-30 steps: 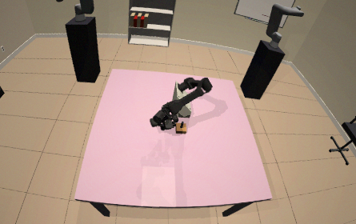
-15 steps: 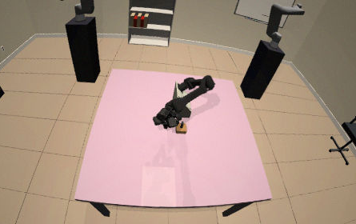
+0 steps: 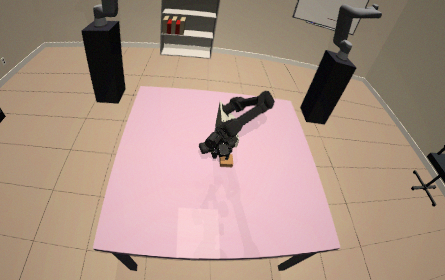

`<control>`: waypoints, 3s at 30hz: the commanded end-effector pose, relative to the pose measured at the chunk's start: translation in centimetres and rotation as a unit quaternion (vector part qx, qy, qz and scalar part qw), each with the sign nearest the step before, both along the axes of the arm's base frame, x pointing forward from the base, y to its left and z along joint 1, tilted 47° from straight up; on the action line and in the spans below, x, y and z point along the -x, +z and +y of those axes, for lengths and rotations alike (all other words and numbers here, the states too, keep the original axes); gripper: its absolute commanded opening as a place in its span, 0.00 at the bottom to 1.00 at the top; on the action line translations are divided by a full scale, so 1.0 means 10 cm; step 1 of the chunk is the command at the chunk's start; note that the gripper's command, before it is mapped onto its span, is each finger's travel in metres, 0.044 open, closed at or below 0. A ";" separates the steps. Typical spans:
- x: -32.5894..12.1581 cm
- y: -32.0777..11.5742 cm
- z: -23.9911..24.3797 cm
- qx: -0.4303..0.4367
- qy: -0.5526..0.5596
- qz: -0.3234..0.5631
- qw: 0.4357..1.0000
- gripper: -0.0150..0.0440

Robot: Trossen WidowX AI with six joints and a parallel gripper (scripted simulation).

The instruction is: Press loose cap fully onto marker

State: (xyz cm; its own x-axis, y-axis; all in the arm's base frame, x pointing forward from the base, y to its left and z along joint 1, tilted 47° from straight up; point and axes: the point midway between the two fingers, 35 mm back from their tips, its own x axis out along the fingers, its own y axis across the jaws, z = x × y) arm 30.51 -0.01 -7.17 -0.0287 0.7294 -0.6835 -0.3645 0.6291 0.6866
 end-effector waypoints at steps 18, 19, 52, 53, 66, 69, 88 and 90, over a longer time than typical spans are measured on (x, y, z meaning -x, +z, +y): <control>0.21 0.55 0.22 -0.002 -0.001 0.001 1.000 0.25; 0.23 0.58 0.23 -0.002 -0.001 0.001 1.000 0.25; 0.35 0.59 0.52 -0.002 -0.002 0.001 1.000 0.25; 0.35 0.58 0.53 -0.002 -0.002 0.001 1.000 0.25; 0.36 0.44 0.69 -0.003 -0.002 0.001 1.000 0.25; 0.37 0.41 0.72 -0.003 -0.001 0.001 1.000 0.25; 0.38 0.37 0.78 -0.004 -0.001 0.002 1.000 0.25; 0.38 0.37 0.78 -0.004 -0.001 0.002 1.000 0.25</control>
